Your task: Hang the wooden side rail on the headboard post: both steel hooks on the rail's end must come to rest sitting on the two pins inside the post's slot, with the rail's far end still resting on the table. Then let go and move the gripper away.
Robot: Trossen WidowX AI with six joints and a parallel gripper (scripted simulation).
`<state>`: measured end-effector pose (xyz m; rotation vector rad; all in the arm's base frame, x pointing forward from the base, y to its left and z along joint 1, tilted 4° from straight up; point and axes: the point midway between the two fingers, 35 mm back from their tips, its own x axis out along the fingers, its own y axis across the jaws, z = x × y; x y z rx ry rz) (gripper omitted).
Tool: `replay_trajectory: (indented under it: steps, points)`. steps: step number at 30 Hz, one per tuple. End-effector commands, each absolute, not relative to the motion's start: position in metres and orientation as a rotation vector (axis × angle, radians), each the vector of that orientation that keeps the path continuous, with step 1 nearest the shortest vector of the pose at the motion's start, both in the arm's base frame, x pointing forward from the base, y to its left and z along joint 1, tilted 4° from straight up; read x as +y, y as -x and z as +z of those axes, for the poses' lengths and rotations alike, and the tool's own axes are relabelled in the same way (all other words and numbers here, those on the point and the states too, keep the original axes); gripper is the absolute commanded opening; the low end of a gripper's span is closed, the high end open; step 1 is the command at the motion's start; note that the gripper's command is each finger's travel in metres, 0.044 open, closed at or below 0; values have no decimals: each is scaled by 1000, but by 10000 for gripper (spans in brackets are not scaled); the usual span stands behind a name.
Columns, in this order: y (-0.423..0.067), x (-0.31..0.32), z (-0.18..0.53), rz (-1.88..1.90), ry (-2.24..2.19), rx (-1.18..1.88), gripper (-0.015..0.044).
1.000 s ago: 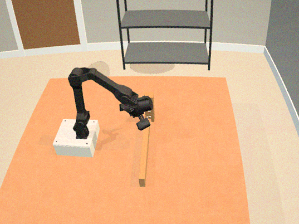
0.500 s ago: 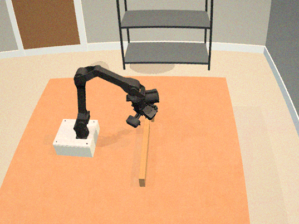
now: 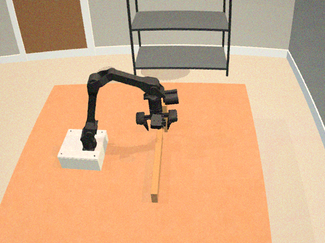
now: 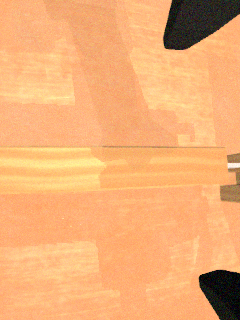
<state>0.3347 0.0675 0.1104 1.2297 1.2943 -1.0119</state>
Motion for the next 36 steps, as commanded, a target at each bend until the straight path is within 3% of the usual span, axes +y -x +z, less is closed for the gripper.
replay_trajectory:
  steps: [1,36]
  points:
    - [-335,65,109,-1110,-1261,1253,440]
    - [-339,72,32,-1110,-1262,1254,440]
